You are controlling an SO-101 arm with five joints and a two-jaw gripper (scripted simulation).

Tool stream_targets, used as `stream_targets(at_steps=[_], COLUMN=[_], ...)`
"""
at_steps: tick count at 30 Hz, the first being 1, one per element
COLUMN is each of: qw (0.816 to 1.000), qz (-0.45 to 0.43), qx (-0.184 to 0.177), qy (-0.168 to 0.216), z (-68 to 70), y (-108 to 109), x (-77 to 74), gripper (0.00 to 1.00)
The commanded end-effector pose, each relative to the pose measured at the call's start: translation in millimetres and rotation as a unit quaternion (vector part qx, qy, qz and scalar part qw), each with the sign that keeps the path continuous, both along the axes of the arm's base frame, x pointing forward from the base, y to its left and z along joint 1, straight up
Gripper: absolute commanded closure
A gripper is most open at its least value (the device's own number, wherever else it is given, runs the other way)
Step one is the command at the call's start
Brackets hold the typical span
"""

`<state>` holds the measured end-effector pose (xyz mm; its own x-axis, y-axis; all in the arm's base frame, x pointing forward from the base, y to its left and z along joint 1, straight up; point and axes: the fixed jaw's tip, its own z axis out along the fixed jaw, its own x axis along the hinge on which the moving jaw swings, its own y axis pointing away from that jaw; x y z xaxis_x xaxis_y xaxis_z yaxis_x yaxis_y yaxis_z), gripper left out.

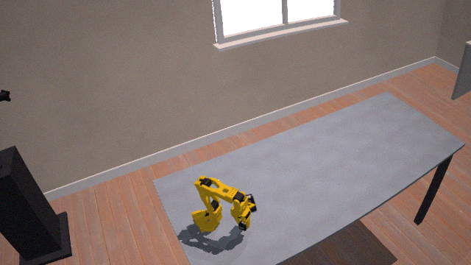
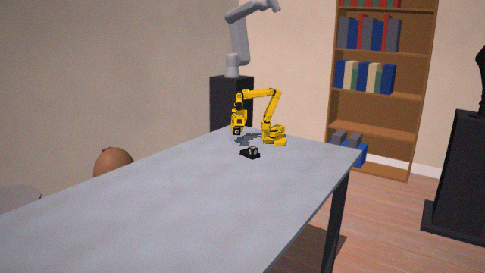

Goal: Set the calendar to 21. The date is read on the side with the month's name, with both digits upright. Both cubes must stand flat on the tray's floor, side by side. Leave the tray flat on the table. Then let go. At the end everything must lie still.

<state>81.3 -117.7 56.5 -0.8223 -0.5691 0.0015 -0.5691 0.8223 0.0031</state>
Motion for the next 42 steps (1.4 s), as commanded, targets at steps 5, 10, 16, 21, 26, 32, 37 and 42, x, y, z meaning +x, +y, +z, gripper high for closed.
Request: stream_targets(at_steps=[5, 10, 16, 21, 26, 32, 37, 42], qw=[1.000, 1.000, 1.000, 1.000, 1.000, 1.000, 1.000, 1.000], qz=[0.002, 0.002, 0.002, 0.002, 0.002, 0.002, 0.002, 0.002], qx=[-0.018, -0.018, -0.018, -0.018, -0.018, -0.018, -0.018, -0.018], qy=[-0.013, -0.013, -0.013, -0.013, -0.013, -0.013, -0.013, -0.013], z=[4.3, 3.5, -0.5, -1.7, -2.1, -5.8, -7.7, -7.8], y=[-3, -3, -3, -3, -3, -4, -4, -4], x=[1.1, 1.2, 1.2, 1.2, 1.3, 1.3, 1.4, 1.4], gripper=[1.00, 1.00, 1.00, 1.00, 1.00, 1.00, 1.00, 1.00])
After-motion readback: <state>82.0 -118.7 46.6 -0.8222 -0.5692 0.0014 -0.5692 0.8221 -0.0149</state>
